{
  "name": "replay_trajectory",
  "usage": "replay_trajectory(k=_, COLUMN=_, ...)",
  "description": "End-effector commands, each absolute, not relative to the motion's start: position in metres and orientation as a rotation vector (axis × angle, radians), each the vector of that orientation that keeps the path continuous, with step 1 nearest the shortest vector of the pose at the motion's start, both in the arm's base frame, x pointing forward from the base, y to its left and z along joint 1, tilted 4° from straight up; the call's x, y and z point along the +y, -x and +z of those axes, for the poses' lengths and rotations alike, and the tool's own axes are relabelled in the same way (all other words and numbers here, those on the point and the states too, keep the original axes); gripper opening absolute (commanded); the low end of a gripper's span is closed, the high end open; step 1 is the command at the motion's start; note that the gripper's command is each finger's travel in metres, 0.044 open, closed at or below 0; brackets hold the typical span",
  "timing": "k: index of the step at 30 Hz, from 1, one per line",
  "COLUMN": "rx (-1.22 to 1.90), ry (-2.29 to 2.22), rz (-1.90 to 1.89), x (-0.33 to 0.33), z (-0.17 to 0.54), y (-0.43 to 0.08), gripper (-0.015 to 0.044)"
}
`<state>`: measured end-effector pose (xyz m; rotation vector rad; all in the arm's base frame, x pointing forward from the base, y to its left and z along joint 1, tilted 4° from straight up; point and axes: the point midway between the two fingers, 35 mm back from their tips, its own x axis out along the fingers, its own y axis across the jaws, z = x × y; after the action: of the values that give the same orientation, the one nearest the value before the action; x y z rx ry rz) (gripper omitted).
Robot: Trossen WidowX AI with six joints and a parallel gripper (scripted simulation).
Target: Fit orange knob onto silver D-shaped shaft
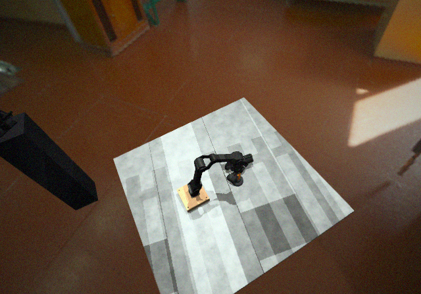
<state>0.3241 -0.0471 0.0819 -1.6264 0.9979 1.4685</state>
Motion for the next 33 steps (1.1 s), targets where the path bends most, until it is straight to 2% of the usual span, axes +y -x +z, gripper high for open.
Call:
replay_trajectory(k=1, rx=0.935, ry=1.697, rz=1.541, x=-0.0465, z=0.0813, y=-0.3245, gripper=0.0)
replay_trajectory(k=33, rx=0.935, ry=1.697, rz=1.541, x=-0.0467, z=0.0825, y=-0.3244, gripper=0.0)
